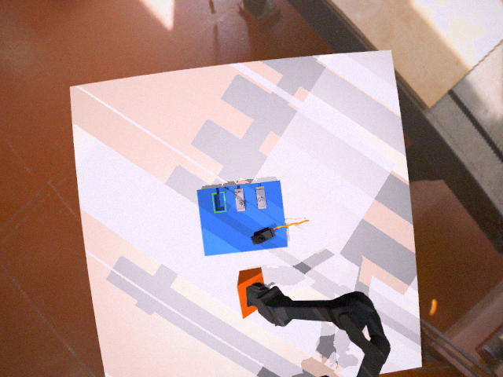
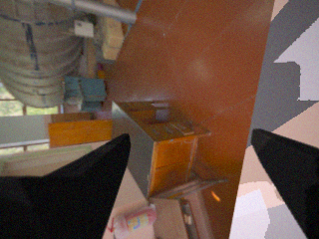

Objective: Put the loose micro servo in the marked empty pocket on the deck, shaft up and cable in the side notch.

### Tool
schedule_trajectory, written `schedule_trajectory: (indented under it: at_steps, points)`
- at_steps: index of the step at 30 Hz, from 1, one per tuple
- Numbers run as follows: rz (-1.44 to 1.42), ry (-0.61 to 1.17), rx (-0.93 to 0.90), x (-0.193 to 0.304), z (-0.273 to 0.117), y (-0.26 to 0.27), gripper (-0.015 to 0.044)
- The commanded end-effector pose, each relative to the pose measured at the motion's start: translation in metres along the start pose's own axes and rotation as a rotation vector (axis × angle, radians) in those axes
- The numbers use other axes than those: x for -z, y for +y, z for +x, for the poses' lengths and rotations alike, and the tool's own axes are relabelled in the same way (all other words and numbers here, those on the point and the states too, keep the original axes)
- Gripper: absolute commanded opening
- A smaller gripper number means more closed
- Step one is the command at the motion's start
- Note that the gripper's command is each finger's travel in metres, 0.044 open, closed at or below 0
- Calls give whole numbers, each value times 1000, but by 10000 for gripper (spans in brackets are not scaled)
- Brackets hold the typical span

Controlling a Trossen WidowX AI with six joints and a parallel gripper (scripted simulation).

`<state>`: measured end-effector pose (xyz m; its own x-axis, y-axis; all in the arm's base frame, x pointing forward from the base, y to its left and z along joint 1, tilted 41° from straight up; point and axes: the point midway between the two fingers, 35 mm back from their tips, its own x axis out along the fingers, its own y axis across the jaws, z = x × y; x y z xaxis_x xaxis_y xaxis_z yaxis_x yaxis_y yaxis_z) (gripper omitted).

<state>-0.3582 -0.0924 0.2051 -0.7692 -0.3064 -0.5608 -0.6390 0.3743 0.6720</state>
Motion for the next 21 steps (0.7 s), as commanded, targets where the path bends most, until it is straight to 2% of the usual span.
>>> schedule_trajectory:
  at_steps: [1, 7, 21]
  points:
    - [-1, 1, 1, 1, 0, 0, 426]
    - [-53, 37, 30, 21, 0, -13, 440]
    - [-344, 231, 167, 117, -24, -86, 440]
